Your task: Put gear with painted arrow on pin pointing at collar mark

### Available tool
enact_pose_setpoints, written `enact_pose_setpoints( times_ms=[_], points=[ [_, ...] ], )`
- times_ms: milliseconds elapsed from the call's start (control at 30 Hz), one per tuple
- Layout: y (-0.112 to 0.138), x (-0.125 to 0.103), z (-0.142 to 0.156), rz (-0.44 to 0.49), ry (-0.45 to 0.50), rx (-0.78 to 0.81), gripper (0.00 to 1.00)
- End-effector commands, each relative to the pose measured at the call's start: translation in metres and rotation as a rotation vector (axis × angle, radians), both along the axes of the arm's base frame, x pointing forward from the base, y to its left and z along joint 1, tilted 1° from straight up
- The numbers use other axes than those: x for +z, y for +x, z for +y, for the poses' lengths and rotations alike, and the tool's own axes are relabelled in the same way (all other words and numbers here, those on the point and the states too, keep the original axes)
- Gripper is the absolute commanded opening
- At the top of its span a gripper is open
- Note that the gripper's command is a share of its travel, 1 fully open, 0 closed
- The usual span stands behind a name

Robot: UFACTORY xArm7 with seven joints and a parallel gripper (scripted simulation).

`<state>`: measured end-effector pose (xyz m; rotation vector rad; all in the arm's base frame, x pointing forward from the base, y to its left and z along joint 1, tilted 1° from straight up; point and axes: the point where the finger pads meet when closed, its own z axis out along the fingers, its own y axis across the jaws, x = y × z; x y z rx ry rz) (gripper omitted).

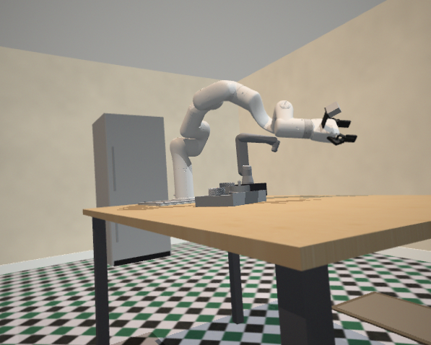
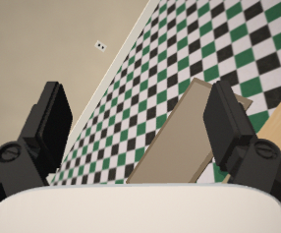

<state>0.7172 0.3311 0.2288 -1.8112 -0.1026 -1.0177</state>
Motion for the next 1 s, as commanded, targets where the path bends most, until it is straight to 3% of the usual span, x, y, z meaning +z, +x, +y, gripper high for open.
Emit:
enact_pose_setpoints(
  times_ms=[0, 67, 367, 433, 533, 633, 733, 800, 833, 967],
  points=[
    [-0.019, 0.021, -0.007, 0.019, -0.036, 0.090, 1.00],
    [-0.019, 0.021, -0.007, 0.019, -0.036, 0.090, 1.00],
    [-0.071, 0.043, -0.031, 0.123, -0.186, 0.243, 1.00],
    [-0.071, 0.043, -0.031, 0.123, -0.186, 0.243, 1.00],
    [-0.096, 0.045, -0.048, 0.188, -0.267, 0.288, 1.00],
    [-0.096, 0.045, -0.048, 0.188, -0.267, 0.288, 1.00],
    [-0.122, 0.044, -0.069, 0.266, -0.358, 0.316, 1.00],
    [-0.122, 0.044, -0.069, 0.266, -0.358, 0.316, 1.00],
    [-0.136, 0.043, -0.081, 0.309, -0.407, 0.323, 1.00],
    [-0.149, 0.041, -0.094, 0.353, -0.457, 0.325, 1.00]
  ],
)
